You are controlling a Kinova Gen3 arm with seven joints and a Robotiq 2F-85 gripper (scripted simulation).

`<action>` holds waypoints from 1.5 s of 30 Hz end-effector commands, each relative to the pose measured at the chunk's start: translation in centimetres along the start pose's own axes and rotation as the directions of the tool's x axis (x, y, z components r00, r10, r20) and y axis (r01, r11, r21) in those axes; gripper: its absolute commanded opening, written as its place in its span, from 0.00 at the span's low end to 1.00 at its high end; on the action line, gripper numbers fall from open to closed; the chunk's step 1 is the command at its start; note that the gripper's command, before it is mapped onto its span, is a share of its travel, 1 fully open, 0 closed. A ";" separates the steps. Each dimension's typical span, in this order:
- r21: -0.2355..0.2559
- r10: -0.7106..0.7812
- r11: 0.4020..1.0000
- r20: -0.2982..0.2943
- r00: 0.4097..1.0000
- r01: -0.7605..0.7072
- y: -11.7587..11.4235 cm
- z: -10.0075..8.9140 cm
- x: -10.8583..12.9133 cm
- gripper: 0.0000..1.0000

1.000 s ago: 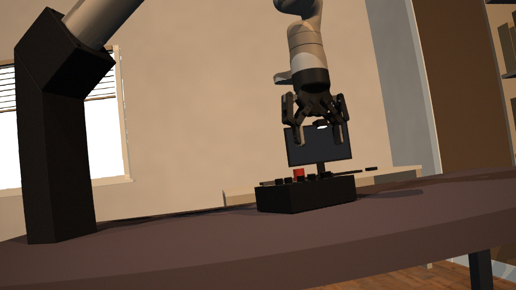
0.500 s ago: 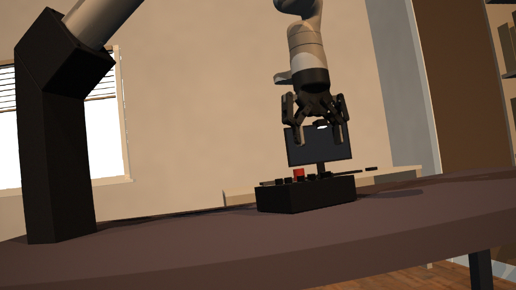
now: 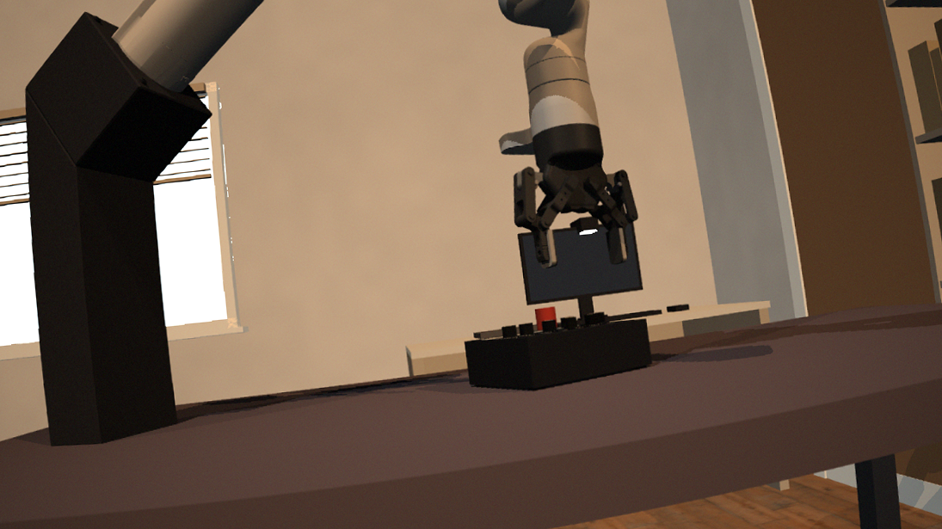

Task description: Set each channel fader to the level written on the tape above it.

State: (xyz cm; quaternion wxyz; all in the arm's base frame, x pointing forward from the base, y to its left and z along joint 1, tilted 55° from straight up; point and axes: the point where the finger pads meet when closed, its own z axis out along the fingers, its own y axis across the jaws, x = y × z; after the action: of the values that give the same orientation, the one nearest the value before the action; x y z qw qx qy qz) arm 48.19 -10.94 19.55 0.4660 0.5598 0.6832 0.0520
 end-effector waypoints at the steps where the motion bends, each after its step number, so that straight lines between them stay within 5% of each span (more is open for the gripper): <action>1: -0.001 0.000 1.000 0.000 1.000 0.000 0.0 0.0 0.0 1.00; 17: -0.002 -0.036 0.999 -0.002 0.999 0.036 0.0 -0.1 0.2 1.00; 32: -0.013 -0.329 0.944 -0.019 0.944 0.328 -0.2 -0.4 1.6 1.00; 39: -0.031 -0.596 0.803 -0.027 0.803 0.595 -0.4 -0.8 2.9 1.00; 45: -0.052 -0.819 0.574 -0.023 0.573 0.817 -0.6 -1.4 4.2 1.00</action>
State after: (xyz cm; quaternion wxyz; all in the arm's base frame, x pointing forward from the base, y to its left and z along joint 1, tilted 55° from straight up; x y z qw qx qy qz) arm 47.05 -8.23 17.44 0.4373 0.2151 0.8633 -0.1310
